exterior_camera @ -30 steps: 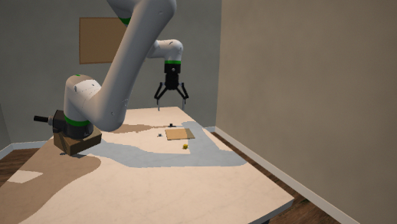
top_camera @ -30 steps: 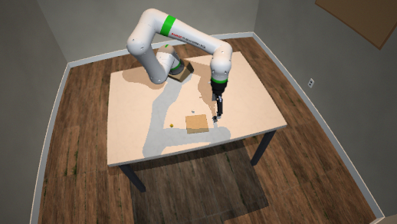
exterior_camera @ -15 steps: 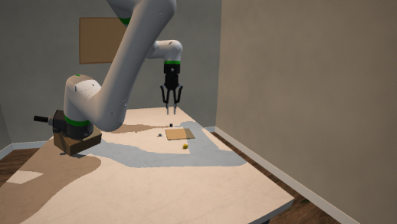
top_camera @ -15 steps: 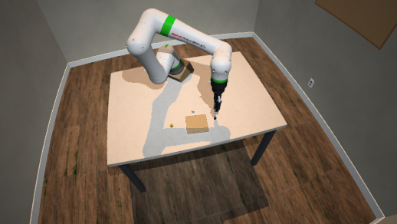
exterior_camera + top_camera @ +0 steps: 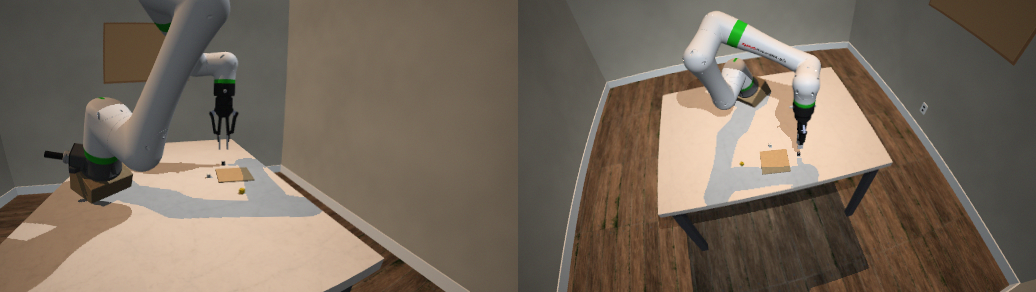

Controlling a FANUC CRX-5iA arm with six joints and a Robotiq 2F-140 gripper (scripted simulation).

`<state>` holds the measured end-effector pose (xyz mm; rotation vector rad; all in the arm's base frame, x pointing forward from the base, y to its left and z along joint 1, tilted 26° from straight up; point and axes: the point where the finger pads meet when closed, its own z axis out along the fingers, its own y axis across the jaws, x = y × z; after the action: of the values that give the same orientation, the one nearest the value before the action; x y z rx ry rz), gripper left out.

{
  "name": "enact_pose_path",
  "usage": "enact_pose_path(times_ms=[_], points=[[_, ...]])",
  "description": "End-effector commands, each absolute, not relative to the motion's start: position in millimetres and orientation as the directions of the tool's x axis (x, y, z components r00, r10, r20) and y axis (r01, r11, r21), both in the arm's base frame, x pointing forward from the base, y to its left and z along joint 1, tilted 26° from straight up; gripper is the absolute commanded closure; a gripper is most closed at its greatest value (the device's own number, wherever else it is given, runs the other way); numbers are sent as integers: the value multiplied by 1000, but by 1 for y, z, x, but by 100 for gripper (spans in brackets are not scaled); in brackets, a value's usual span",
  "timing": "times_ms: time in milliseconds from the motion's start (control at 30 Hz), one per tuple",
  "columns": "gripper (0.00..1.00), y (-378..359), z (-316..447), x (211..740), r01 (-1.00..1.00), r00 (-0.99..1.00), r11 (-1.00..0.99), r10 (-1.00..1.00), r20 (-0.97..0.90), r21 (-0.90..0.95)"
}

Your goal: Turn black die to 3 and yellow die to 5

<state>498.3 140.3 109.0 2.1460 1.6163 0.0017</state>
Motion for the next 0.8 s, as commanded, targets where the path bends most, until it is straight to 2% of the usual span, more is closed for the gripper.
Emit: enact_pose_path(times_ms=[0, 767], points=[[81, 140, 109, 498, 912, 313, -211, 913, -263, 352], [81, 138, 103, 500, 912, 313, -211, 912, -263, 353]])
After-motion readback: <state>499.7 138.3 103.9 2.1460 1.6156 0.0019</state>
